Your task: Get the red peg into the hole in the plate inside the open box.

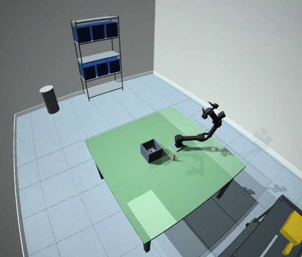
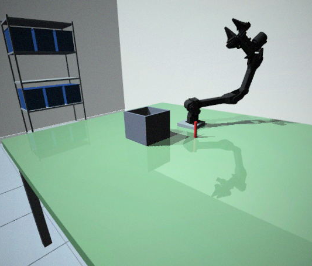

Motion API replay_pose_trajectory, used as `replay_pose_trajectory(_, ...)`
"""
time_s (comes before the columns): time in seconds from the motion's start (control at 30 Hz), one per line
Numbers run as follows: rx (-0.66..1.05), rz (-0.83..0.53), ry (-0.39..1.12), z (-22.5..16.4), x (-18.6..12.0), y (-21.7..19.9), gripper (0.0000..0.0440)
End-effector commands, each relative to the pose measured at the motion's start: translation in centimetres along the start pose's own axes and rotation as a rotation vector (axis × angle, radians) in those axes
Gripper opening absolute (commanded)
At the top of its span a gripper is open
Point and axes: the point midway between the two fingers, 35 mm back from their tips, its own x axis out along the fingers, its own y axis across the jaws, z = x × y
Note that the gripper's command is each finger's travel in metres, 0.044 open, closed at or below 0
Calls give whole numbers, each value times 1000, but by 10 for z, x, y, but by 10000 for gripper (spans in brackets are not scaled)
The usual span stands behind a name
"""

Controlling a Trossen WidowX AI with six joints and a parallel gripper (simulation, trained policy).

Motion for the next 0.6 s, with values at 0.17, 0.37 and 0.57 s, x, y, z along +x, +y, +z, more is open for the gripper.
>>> replay_pose_trajectory(0.17, -87, -116, -58, -3, 26, -35, 440)
replay_pose_trajectory(0.37, -198, -247, -128, -1, 57, -76, 440)
replay_pose_trajectory(0.57, -286, -382, -194, 6, 81, -115, 440)
